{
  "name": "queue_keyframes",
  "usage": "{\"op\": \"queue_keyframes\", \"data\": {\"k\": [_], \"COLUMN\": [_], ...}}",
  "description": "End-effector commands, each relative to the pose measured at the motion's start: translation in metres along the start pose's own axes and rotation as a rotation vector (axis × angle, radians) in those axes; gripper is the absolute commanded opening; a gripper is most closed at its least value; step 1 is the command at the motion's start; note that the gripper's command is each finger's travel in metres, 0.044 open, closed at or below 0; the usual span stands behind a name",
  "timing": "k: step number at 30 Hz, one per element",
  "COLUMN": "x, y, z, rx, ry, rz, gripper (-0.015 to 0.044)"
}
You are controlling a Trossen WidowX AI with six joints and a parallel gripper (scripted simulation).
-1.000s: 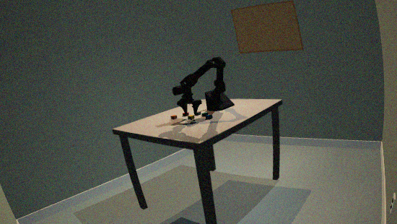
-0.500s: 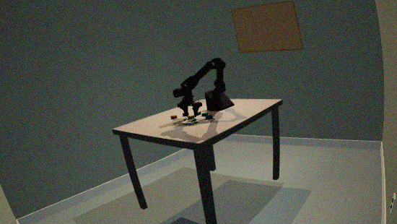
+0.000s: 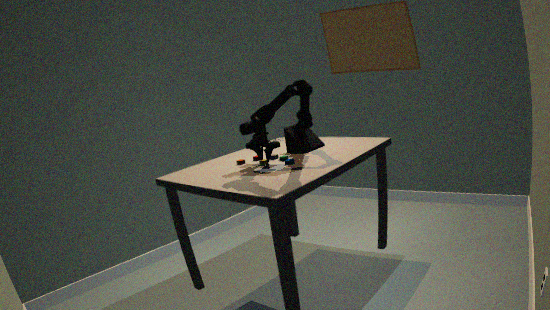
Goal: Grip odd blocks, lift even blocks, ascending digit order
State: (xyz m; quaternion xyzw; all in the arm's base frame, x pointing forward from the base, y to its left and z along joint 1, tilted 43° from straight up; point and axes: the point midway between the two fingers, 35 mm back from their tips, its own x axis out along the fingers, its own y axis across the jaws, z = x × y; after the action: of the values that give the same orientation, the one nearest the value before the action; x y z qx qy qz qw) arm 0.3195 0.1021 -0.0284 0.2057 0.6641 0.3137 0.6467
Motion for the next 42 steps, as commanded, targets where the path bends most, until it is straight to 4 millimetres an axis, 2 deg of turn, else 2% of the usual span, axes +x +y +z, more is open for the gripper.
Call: {"op": "queue_keyframes", "data": {"k": [1,28,38,39,42], "x": [0.0001,0.0001,0.0001,0.0001,-0.0027], "y": [0.0002,0.0002,0.0002,0.0002,0.0001], "z": [0.0003,0.0003,0.0003,0.0003,0.0005], "rx": [0.003,0.003,0.003,0.003,0.003], "ry": [-0.002,-0.002,-0.002,-0.002,-0.002], "rz": [0.003,0.003,0.003,0.003,0.002], "gripper": [0.0120,0.0120,0.0383,0.0400,0.0400]}}
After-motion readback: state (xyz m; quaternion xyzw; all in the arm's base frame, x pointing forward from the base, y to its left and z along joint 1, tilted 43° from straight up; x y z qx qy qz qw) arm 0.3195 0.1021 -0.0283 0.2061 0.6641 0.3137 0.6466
